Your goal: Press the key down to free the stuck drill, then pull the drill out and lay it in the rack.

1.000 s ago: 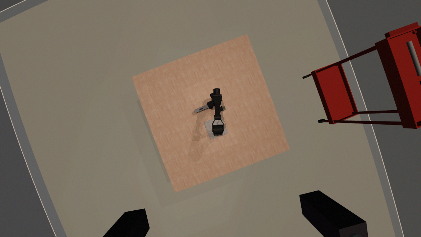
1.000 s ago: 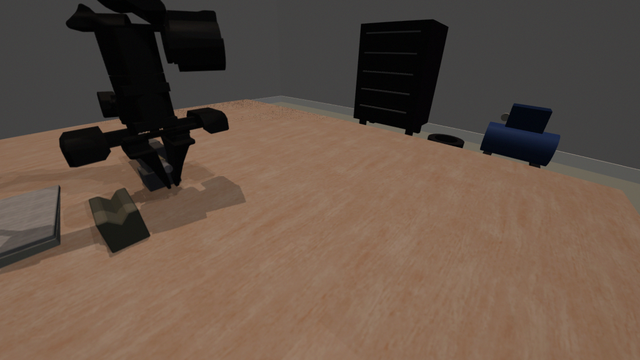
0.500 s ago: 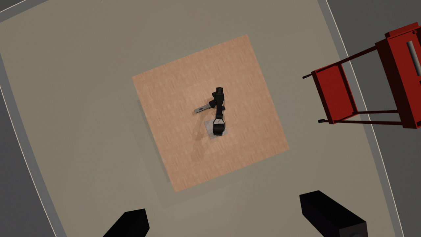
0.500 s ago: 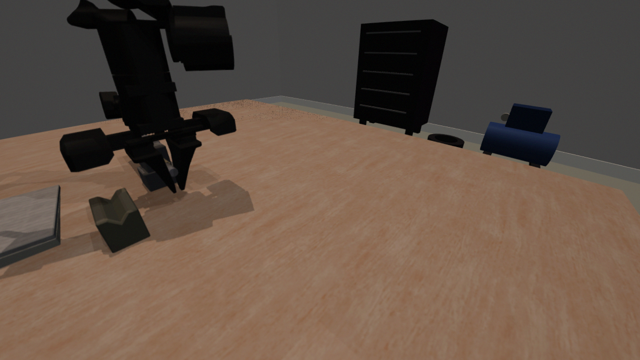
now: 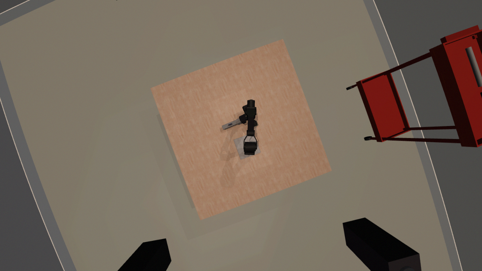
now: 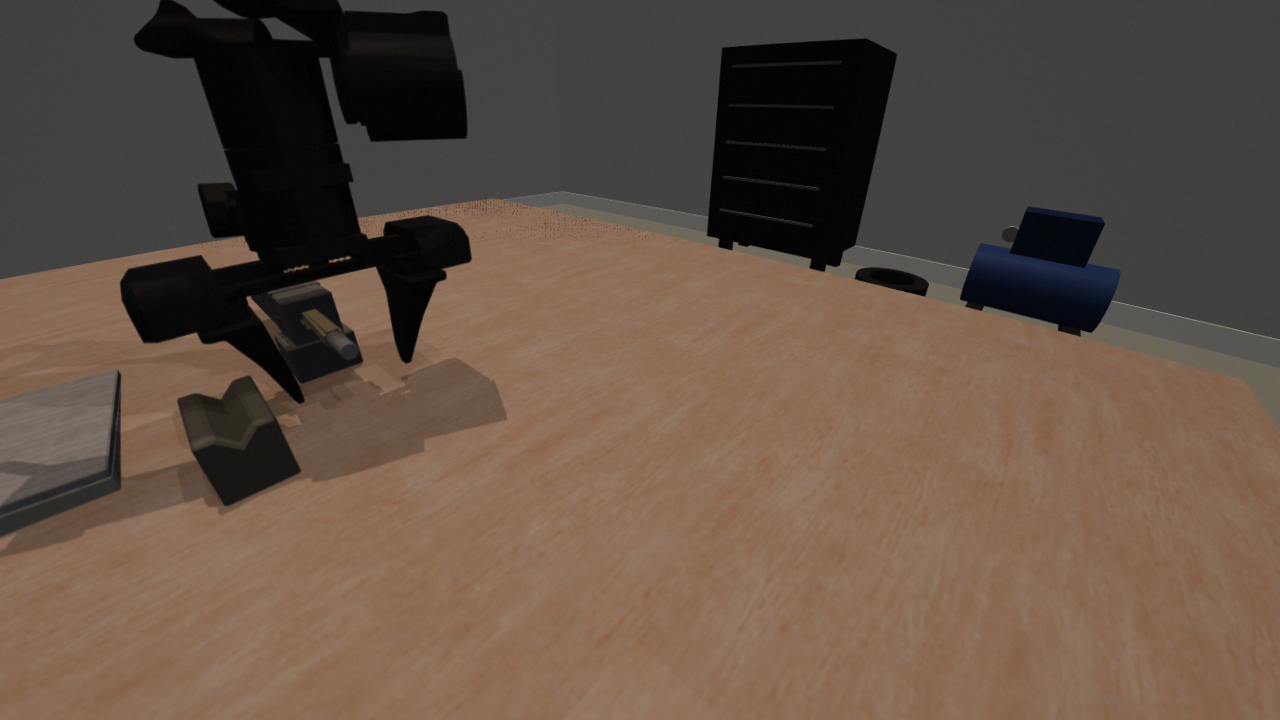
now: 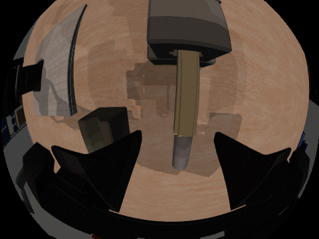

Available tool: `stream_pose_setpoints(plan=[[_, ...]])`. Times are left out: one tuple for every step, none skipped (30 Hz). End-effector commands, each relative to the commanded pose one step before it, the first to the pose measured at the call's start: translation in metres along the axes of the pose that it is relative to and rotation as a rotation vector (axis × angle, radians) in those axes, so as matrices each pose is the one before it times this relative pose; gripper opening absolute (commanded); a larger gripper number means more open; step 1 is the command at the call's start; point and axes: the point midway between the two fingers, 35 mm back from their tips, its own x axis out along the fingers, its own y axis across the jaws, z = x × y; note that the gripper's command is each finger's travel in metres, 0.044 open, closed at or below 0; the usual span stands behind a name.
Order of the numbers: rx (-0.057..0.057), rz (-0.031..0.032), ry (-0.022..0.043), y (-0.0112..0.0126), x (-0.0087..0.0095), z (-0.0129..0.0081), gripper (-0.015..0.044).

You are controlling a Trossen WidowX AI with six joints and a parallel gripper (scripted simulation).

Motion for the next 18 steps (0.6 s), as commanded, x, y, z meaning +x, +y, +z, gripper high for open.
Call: stream_pose_setpoints(plan=[[0.0016, 0.00055, 0.00000, 0.00015, 0.00127, 0.00292, 0.0440], [0.0000, -0.00002, -0.00002, -0.00012, 0.00009, 0.00044, 0.0440], [0.0000, -0.00001, -0.00003, -0.00009, 0.00011, 0.00046, 0.0440], [0.0000, -0.00001, -0.00004, -0.00008, 0.00013, 0.00048, 0.0440], [0.0000, -0.00001, -0.00004, -0.00007, 0.00014, 0.00049, 0.0440], [0.0000, -0.00001, -0.00004, -0.00006, 0.00015, 0.00049, 0.0440], [0.0000, -0.00001, -0.00004, -0.00005, 0.00016, 0.00049, 0.0440], [0.0000, -0.00001, -0.00004, -0.00005, 0.00016, 0.00049, 0.0440], [0.0000, -0.00001, -0.00004, -0.00005, 0.00016, 0.00049, 0.0440], [0.0000, -0.00001, -0.00004, -0.00005, 0.00016, 0.00048, 0.0440], [0.0000, -0.00001, -0.00004, -0.00004, 0.00016, 0.00048, 0.0440], [0.0000, 0.00000, -0.00004, -0.00004, 0.00016, 0.00048, 0.0440], [0.0000, 0.00000, -0.00004, -0.00004, 0.00017, 0.00048, 0.0440], [0.0000, 0.00000, -0.00004, -0.00003, 0.00017, 0.00047, 0.0440], [0.0000, 0.00000, -0.00004, -0.00003, 0.00017, 0.00047, 0.0440], [0.0000, 0.00000, -0.00004, -0.00002, 0.00017, 0.00047, 0.0440], [0.0000, 0.00000, -0.00004, -0.00002, 0.00018, 0.00046, 0.0440], [0.0000, 0.00000, -0.00004, -0.00001, 0.00018, 0.00046, 0.0440]])
